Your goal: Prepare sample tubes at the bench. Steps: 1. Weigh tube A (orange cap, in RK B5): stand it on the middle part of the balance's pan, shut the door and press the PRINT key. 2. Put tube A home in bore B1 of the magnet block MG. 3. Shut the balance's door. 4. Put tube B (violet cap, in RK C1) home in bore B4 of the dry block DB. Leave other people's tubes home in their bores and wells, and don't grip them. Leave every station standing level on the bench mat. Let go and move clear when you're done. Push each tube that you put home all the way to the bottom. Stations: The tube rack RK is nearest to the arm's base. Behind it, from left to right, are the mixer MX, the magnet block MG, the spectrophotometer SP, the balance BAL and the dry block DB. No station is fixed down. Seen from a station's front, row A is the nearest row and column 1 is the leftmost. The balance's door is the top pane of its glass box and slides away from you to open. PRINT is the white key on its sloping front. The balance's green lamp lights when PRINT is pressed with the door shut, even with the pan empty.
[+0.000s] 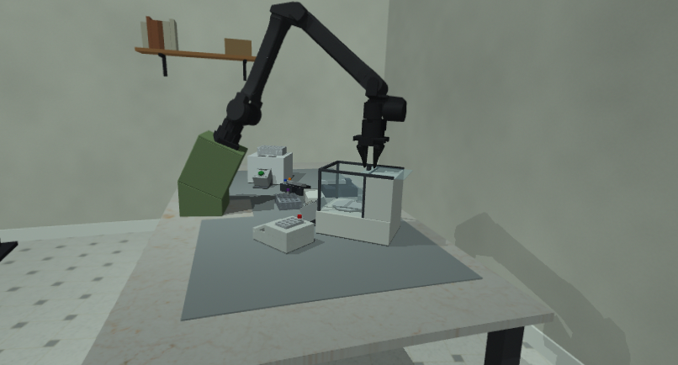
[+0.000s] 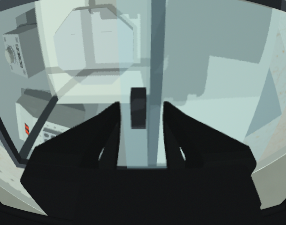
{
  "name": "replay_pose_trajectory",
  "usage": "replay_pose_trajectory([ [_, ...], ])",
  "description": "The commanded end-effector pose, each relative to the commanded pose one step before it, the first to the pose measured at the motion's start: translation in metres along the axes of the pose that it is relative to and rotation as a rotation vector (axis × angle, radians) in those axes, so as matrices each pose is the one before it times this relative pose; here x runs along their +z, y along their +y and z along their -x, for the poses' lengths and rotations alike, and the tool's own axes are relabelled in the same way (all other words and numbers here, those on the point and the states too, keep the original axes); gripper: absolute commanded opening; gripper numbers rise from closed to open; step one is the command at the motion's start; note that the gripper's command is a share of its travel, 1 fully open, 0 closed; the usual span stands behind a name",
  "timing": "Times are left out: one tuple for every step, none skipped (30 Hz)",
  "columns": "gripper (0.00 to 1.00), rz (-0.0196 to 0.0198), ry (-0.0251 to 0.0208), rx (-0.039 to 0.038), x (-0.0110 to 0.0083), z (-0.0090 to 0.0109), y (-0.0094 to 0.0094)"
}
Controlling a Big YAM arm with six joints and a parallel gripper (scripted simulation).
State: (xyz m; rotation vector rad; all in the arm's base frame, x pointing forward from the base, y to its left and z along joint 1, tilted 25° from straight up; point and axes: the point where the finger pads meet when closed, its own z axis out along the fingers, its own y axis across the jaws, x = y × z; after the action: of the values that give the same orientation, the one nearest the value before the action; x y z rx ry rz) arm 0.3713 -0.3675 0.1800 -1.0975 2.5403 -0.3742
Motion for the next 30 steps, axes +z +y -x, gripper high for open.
replay_pose_trajectory([
  [0.30,-0.03486,0.00407,-0.00834,-0.01069,0.00178,-0.01347],
  [0.30,0.00000,0.00000,0.00000,0.00000,0.00000,0.00000],
  [0.30,0.00000,0.00000,0.00000,0.00000,0.00000,0.00000],
  [0.30,0.00000,0.00000,0.00000,0.00000,0.00000,0.00000],
  [0.30,0.00000,0.00000,0.00000,0.00000,0.00000,0.00000],
  [0.30,0.00000,0.00000,0.00000,0.00000,0.00000,0.00000],
  [0.30,0.00000,0.00000,0.00000,0.00000,0.00000,0.00000],
  [0.30,0.00000,0.00000,0.00000,0.00000,0.00000,0.00000],
  [0.30,0.00000,0.00000,0.00000,0.00000,0.00000,0.00000],
  [0.30,0.00000,0.00000,0.00000,0.00000,0.00000,0.00000],
  [0.30,0.00000,0.00000,0.00000,0.00000,0.00000,0.00000],
  [0.30,0.00000,0.00000,0.00000,0.00000,0.00000,0.00000],
  [0.30,0.00000,0.00000,0.00000,0.00000,0.00000,0.00000],
  [0.06,0.00000,0.00000,0.00000,0.00000,0.00000,0.00000],
  [0.06,0.00000,0.00000,0.00000,0.00000,0.00000,0.00000],
  [0.06,0.00000,0.00000,0.00000,-0.00001,0.00000,-0.00001],
  [0.06,-0.02369,0.00022,-0.01073,-0.00473,0.00515,-0.00713],
  [0.06,0.00003,-0.00020,0.00000,0.00001,0.00003,0.00001],
  [0.06,0.00000,-0.00005,0.00000,0.00000,0.00001,0.00000],
  [0.06,0.00000,0.00000,0.00000,0.00000,0.00000,0.00000],
  [0.06,0.00000,0.00000,0.00000,0.00000,0.00000,0.00000],
  [0.06,0.00000,0.00000,0.00000,0.00000,0.00000,0.00000],
  [0.06,0.00000,0.00000,0.00000,0.00000,0.00000,0.00000],
  [0.06,0.00000,0.00000,0.00000,0.00000,0.00000,0.00000],
  [0.06,0.00000,0.00000,0.00000,0.00000,0.00000,0.00000],
  [0.06,0.00000,0.00000,0.00000,0.00000,0.00000,0.00000],
  [0.06,0.00000,0.00000,0.00000,0.00000,0.00000,0.00000],
  [0.06,0.00000,0.00000,0.00000,0.00000,0.00000,0.00000],
  [0.06,0.00000,0.00000,0.00000,0.00000,0.00000,0.00000],
  [0.06,0.00000,0.00000,0.00000,0.00000,0.00000,0.00000],
])
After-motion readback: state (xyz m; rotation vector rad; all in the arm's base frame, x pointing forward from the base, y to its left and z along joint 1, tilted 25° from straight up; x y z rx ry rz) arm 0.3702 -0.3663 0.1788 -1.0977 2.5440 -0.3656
